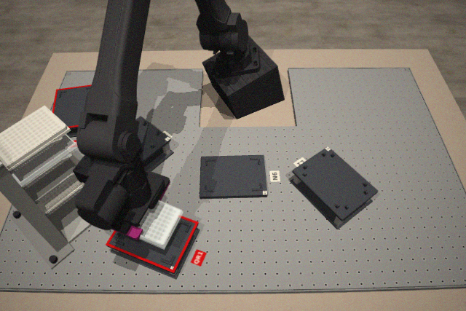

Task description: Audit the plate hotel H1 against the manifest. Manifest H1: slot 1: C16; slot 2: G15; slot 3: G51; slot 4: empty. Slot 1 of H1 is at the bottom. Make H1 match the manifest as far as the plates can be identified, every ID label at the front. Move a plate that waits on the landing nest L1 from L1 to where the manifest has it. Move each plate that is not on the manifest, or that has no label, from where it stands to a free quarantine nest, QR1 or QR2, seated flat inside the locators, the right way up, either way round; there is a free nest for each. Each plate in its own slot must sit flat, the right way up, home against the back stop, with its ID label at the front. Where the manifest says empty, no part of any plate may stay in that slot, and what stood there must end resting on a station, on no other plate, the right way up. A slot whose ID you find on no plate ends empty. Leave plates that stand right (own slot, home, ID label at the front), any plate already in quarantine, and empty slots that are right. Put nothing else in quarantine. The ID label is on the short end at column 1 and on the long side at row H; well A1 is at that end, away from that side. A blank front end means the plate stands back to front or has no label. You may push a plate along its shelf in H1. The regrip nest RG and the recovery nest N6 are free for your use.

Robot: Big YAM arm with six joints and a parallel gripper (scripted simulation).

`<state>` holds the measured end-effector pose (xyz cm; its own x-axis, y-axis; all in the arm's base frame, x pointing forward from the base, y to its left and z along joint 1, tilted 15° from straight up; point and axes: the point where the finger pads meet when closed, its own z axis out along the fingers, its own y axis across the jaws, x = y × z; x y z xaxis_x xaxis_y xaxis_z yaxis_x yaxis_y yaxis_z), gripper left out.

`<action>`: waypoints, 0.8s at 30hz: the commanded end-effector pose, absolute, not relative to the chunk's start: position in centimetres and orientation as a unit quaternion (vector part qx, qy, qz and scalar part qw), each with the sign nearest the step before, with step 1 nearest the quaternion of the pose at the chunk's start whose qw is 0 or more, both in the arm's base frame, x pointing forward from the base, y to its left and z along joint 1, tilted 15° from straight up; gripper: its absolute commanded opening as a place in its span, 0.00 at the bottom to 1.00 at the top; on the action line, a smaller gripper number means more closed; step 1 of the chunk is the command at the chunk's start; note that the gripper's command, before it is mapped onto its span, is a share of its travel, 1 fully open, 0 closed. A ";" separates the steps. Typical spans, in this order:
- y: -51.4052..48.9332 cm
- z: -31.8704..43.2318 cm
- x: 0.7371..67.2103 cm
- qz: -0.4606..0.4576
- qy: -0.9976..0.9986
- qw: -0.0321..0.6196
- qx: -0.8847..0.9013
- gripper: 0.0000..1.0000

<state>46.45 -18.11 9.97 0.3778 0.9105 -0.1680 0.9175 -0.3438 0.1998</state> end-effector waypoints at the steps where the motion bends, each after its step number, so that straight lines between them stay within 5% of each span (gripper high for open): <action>1: -18.7 10.2 46.6 -0.011 0.558 0.135 0.819 0.86; 24: -19.1 9.1 46.7 -0.008 0.556 0.140 0.819 0.86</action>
<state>46.60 -18.37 8.52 0.3768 0.9109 -0.1683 0.9180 -0.3431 0.1987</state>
